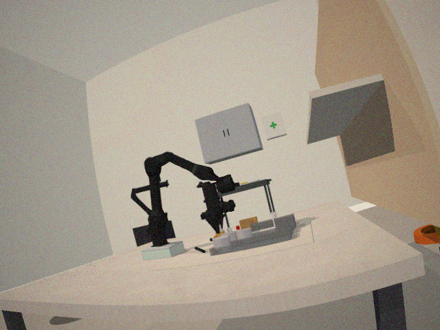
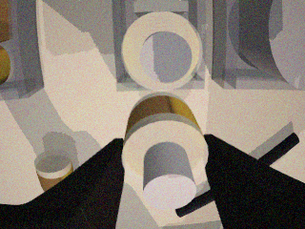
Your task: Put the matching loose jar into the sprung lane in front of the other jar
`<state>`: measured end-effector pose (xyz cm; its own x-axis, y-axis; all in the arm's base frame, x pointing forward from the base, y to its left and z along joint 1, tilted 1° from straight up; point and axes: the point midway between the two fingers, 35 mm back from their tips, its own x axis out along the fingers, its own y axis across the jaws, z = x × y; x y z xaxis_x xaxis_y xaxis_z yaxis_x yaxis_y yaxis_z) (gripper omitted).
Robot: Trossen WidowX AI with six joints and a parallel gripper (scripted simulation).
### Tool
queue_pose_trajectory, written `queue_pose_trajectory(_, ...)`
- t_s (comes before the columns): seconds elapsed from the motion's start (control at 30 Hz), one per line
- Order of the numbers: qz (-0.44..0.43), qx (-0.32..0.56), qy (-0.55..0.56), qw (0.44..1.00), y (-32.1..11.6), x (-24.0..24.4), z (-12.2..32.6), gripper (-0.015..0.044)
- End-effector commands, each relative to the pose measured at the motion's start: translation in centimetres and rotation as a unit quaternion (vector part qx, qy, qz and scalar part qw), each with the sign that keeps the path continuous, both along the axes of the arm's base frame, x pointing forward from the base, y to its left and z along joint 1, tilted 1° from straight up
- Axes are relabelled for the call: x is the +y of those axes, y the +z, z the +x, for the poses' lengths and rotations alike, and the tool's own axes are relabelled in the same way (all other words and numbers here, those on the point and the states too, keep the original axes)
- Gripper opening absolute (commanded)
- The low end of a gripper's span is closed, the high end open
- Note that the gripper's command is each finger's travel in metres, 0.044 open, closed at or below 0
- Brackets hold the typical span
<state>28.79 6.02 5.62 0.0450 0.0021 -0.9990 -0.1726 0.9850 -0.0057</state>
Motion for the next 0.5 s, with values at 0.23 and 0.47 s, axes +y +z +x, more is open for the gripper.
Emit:
queue_pose_trajectory(0.23, -0.001, -0.001, -0.001, 1.0, -0.01, 0.05, 0.55, 0.0)
queue_pose_trajectory(0.47, -0.001, -0.002, -0.001, 1.0, 0.0, 0.1, 0.84, 0.0)
